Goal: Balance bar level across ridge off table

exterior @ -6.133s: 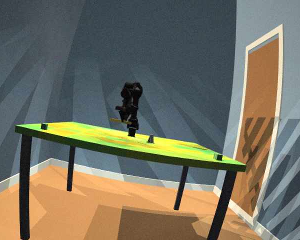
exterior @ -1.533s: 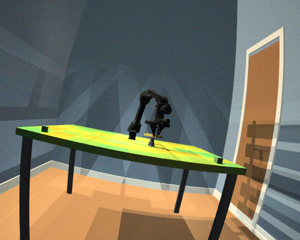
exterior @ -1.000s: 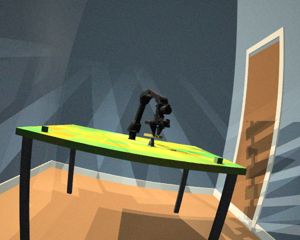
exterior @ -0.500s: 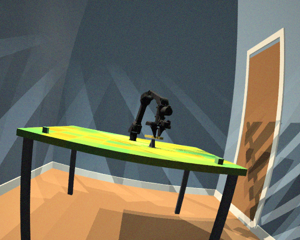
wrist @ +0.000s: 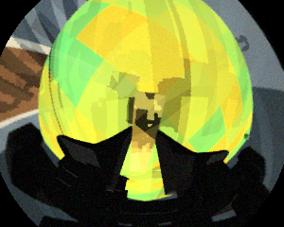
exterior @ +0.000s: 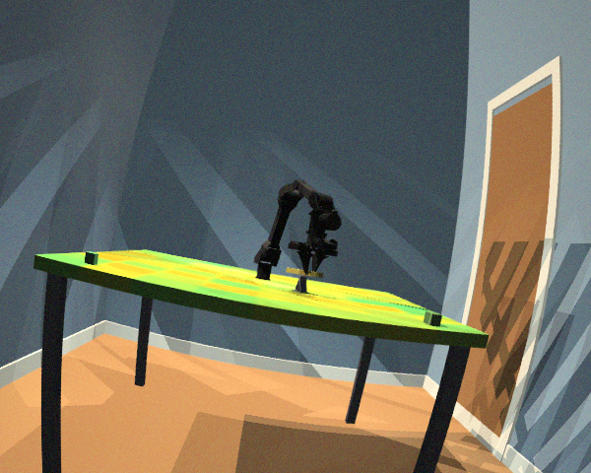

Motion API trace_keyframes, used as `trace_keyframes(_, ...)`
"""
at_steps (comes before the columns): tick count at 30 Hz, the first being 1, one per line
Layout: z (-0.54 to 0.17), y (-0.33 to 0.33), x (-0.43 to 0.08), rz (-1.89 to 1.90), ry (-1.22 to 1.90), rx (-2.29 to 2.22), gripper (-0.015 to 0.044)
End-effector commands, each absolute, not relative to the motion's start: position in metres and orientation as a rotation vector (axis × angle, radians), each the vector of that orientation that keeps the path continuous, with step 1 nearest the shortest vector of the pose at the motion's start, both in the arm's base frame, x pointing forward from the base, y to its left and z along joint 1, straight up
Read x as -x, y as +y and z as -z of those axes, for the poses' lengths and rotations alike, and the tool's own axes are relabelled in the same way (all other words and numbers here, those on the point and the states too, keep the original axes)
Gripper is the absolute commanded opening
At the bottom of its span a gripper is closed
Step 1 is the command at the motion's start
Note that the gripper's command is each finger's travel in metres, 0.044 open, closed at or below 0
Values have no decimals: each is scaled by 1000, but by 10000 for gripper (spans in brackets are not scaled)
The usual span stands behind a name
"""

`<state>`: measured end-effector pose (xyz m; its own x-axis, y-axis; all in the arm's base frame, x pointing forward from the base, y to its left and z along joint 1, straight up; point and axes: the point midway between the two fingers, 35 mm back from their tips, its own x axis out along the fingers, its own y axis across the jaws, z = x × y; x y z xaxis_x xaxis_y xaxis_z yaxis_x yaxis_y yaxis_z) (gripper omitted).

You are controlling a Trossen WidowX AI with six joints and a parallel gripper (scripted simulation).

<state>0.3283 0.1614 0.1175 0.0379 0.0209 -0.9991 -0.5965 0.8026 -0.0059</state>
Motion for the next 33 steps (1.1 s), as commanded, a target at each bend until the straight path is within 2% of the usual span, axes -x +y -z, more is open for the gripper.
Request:
trace_keyframes(1, -115, 160, -327, -503, 1476, 495, 0)
trace_keyframes(33, -112, 160, -327, -503, 1476, 495, 0)
